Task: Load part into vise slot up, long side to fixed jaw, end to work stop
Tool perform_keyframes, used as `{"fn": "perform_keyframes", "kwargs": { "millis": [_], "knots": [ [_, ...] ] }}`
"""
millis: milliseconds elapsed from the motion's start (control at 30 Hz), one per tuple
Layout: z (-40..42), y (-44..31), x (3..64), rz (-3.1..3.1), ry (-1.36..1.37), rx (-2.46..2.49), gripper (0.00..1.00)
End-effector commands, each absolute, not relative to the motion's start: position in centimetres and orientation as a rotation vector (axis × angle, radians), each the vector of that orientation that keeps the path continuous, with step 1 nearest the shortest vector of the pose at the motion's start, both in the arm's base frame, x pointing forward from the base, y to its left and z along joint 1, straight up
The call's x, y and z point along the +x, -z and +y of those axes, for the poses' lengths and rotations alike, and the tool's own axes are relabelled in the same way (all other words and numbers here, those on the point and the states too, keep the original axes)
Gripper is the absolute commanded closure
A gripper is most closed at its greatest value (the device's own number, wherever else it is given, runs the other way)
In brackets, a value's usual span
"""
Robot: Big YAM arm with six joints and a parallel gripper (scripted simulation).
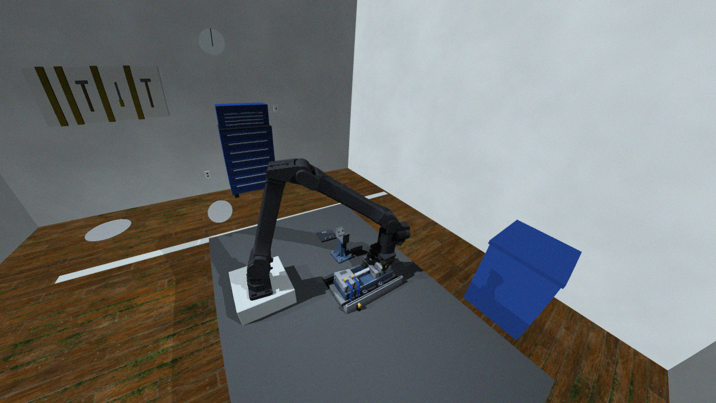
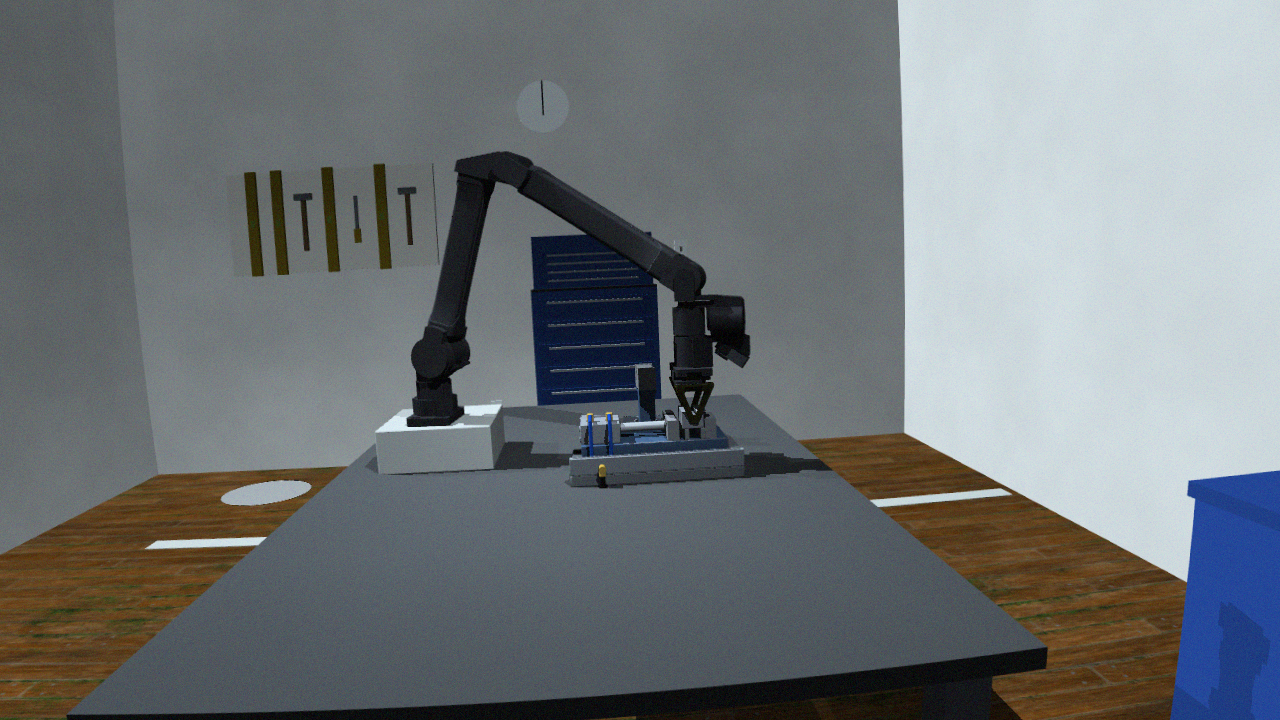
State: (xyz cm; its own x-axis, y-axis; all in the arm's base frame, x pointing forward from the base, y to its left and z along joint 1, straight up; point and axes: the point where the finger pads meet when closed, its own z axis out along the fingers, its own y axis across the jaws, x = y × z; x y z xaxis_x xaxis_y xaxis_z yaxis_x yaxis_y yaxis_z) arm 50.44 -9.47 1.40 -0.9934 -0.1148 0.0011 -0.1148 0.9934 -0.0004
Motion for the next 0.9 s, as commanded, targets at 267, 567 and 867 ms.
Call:
{"fn": "perform_keyframes", "kwargs": {
  "millis": [267,567,867],
  "knots": [
    [-9.27,-2.7,52.86,-3.173,-0.018,0.184,1.0],
    [-9.14,-2.67,52.77,-3.166,-0.015,0.186,1.0],
    [-9.14,-2.75,52.83,-3.167,-0.015,0.187,1.0]
  ]
}}
